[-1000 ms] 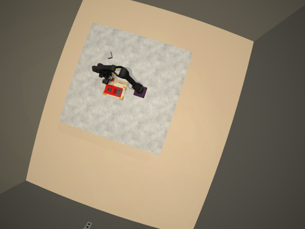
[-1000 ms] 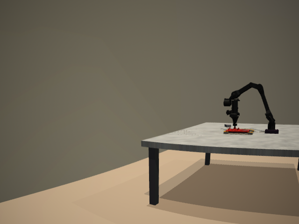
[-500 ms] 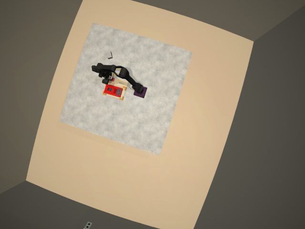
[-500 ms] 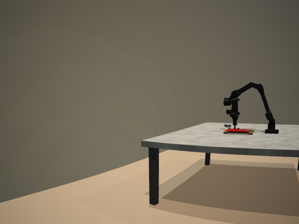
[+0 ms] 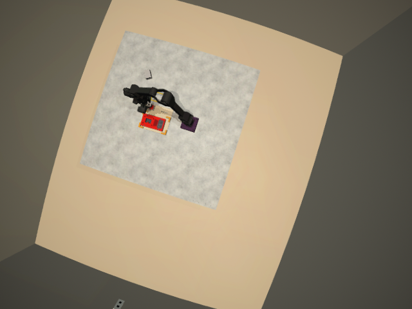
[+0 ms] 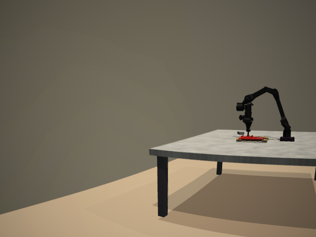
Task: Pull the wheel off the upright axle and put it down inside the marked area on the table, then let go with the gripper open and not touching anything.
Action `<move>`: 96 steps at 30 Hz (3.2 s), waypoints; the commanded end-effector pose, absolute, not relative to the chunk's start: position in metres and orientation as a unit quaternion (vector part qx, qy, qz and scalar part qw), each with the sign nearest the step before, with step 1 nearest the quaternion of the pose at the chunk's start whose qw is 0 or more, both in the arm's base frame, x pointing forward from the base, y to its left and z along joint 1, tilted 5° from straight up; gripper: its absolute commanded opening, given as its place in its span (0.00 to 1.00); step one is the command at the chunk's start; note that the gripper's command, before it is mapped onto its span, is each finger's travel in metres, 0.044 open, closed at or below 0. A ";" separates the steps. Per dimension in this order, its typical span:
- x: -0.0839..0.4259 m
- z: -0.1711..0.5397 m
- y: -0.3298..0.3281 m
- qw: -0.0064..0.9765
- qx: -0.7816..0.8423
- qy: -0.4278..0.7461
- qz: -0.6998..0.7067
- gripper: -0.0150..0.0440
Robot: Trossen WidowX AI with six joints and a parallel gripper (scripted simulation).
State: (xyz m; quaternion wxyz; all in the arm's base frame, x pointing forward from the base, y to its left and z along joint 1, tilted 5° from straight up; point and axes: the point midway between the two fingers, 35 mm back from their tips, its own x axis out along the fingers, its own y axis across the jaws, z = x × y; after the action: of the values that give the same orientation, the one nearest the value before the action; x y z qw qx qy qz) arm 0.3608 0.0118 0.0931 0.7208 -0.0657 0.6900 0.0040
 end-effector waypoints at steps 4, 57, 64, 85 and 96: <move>0.362 0.097 0.013 0.723 -0.064 0.688 0.004 0.25; 0.326 0.141 -0.067 0.720 -0.067 0.690 0.002 0.25; 0.311 0.144 -0.091 0.721 -0.068 0.690 0.001 0.25; 0.316 0.090 -0.098 0.721 -0.068 0.690 0.001 0.25; 0.315 0.040 -0.101 0.720 -0.068 0.690 0.001 0.25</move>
State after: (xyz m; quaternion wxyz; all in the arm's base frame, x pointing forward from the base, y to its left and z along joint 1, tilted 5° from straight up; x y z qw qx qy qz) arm 0.3183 -0.1019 0.0523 0.7218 -0.0689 0.6887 -0.0032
